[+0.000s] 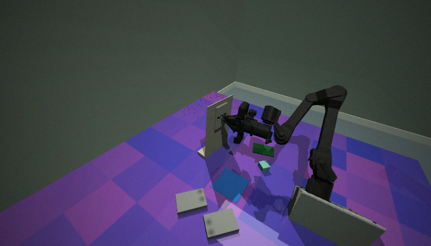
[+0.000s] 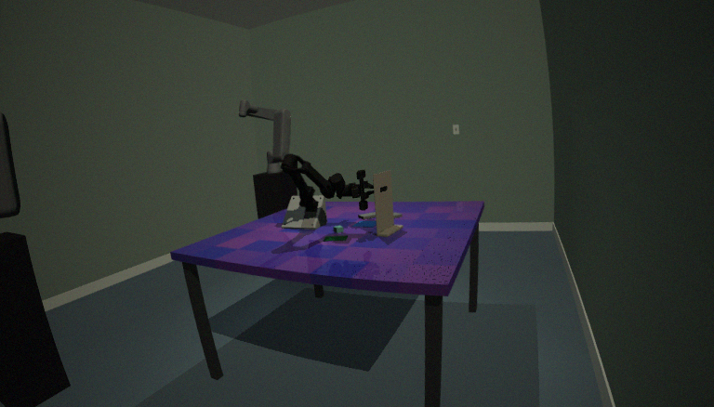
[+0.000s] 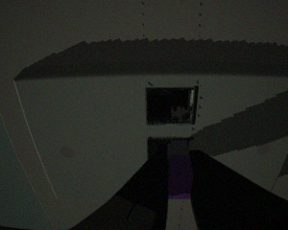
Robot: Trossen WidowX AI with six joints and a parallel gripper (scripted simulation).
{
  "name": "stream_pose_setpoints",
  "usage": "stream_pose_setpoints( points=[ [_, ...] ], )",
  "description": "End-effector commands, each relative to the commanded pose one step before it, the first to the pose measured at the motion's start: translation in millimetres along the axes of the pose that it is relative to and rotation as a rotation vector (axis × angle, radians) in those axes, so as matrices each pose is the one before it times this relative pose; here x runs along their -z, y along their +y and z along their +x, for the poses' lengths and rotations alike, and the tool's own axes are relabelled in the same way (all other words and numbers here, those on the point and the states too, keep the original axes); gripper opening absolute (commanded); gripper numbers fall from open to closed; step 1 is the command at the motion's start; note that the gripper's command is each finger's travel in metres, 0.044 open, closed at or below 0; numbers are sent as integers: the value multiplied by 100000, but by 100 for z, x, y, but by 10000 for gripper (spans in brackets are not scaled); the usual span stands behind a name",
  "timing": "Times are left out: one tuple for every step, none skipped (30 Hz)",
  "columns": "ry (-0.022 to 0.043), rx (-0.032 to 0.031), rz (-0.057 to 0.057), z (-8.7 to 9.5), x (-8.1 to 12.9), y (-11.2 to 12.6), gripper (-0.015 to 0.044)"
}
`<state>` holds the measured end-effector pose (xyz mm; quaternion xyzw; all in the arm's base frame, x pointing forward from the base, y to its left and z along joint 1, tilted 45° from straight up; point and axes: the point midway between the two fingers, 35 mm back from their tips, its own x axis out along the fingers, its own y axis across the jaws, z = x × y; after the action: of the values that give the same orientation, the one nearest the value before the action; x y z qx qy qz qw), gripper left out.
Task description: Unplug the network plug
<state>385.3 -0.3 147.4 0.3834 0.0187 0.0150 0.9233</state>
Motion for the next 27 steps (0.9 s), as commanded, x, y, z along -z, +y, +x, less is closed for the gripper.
stream_pose_setpoints(
  points=[
    [100,90,428,-61,48,-13,0],
    [3,3,1,-54,13,-2,0],
    [3,3,1,-57,14,-1,0],
    [3,3,1,-58,15,-1,0],
    [3,3,1,-56,15,-1,0],
    [3,3,1,-57,15,-1,0],
    [3,3,1,-57,15,-1,0],
    [3,3,1,-57,15,-1,0],
    [3,3,1,-60,15,-1,0],
    [3,3,1,-60,15,-1,0],
    [3,3,1,-60,18,-1,0],
    [3,3,1,-60,18,-1,0],
    [3,3,1,-56,19,-1,0],
    [3,3,1,-56,19,-1,0],
    [3,3,1,-56,19,-1,0],
    [3,3,1,-56,19,-1,0],
    [3,3,1,-56,18,-1,0],
    [3,3,1,-57,18,-1,0],
    [3,3,1,-56,18,-1,0],
    [3,3,1,-57,18,-1,0],
    [3,3,1,-56,17,-1,0],
    [3,3,1,-57,17,-1,0],
    [3,3,1,-56,17,-1,0],
    [3,3,1,-57,17,-1,0],
    [3,3,1,-56,17,-1,0],
    [3,3,1,-57,17,-1,0],
    [3,3,1,-56,17,-1,0]
  ],
)
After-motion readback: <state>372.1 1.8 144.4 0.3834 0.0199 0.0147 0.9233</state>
